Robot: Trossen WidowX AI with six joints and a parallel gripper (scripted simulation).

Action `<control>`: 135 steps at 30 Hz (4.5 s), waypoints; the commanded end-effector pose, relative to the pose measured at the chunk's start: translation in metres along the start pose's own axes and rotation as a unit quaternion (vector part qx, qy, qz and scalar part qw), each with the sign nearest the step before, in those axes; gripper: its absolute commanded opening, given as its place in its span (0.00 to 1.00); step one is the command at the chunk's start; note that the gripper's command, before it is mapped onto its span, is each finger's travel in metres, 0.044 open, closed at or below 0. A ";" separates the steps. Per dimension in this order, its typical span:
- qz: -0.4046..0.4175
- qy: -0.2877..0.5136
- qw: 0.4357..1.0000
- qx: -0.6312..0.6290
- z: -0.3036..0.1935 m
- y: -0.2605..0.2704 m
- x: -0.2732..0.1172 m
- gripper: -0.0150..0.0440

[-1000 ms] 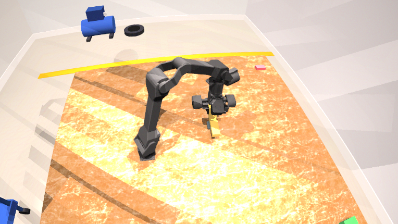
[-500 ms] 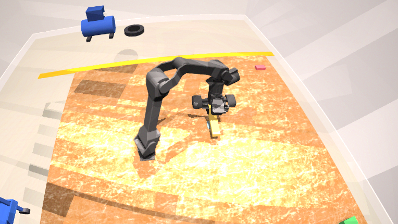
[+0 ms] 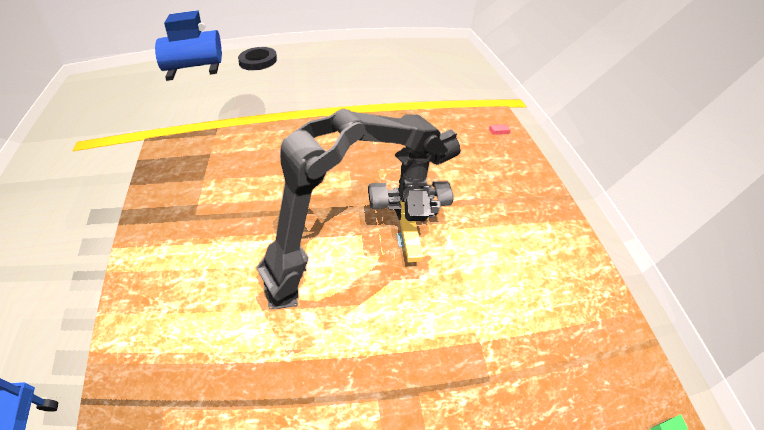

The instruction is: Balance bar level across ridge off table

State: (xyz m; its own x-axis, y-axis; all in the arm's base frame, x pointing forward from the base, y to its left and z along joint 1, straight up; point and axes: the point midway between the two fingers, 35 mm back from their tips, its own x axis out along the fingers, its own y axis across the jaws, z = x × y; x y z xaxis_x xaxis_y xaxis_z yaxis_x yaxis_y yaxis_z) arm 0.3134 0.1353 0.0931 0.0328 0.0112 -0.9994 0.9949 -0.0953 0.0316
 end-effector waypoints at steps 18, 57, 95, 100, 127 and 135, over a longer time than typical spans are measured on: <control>-0.001 0.001 1.000 0.002 0.000 0.000 -0.001 0.25; -0.001 0.001 1.000 0.002 0.000 0.000 -0.001 0.25; -0.001 0.001 1.000 0.002 0.000 0.000 -0.001 0.25; -0.001 0.001 1.000 0.002 0.000 0.000 -0.001 0.25; 0.000 0.000 1.000 0.000 0.000 0.000 -0.001 0.25; 0.000 0.000 1.000 0.000 0.000 0.000 -0.001 0.30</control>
State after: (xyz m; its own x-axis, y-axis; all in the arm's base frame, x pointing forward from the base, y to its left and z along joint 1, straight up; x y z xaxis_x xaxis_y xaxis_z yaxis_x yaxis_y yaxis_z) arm 0.3135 0.1353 0.0940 0.0316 0.0108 -0.9994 0.9950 -0.0954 0.0305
